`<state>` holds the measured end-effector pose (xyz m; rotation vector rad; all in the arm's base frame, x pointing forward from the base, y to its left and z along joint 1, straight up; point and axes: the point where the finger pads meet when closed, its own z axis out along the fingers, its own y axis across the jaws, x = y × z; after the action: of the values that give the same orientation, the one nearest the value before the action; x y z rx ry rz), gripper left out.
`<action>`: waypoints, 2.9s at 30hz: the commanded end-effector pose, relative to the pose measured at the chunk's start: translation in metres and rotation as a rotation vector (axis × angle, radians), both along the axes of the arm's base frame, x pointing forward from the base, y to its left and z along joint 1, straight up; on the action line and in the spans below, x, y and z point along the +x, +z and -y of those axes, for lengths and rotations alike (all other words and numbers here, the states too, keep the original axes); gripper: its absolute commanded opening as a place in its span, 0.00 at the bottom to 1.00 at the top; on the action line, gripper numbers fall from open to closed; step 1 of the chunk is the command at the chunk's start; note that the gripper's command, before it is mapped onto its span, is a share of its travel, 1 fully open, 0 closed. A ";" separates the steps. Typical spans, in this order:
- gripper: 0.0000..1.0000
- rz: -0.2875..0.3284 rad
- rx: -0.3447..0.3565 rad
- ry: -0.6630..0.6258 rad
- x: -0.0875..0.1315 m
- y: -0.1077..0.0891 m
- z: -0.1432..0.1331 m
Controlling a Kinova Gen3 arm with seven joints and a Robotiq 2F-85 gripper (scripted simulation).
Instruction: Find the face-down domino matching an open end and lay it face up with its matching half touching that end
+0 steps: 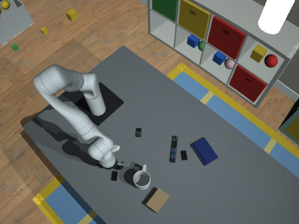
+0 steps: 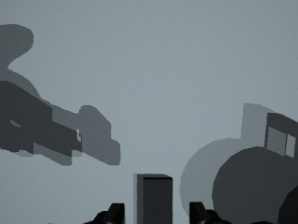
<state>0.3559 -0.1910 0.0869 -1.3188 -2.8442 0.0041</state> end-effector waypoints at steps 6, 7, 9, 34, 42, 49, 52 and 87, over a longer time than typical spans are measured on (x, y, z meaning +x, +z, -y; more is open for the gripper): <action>0.47 0.013 -0.002 -0.021 0.003 0.003 0.003; 0.47 0.013 -0.002 -0.021 0.003 0.003 0.003; 0.47 0.013 -0.002 -0.021 0.003 0.003 0.003; 0.47 0.013 -0.002 -0.021 0.003 0.003 0.003; 0.47 0.013 -0.002 -0.021 0.003 0.002 0.003; 0.47 0.013 -0.002 -0.021 0.003 -0.002 0.003; 0.47 0.013 -0.002 -0.021 0.003 -0.006 0.003; 0.47 0.012 -0.003 -0.021 0.003 -0.064 0.003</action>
<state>0.3584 -0.1966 0.0287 -1.3618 -2.8396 0.0015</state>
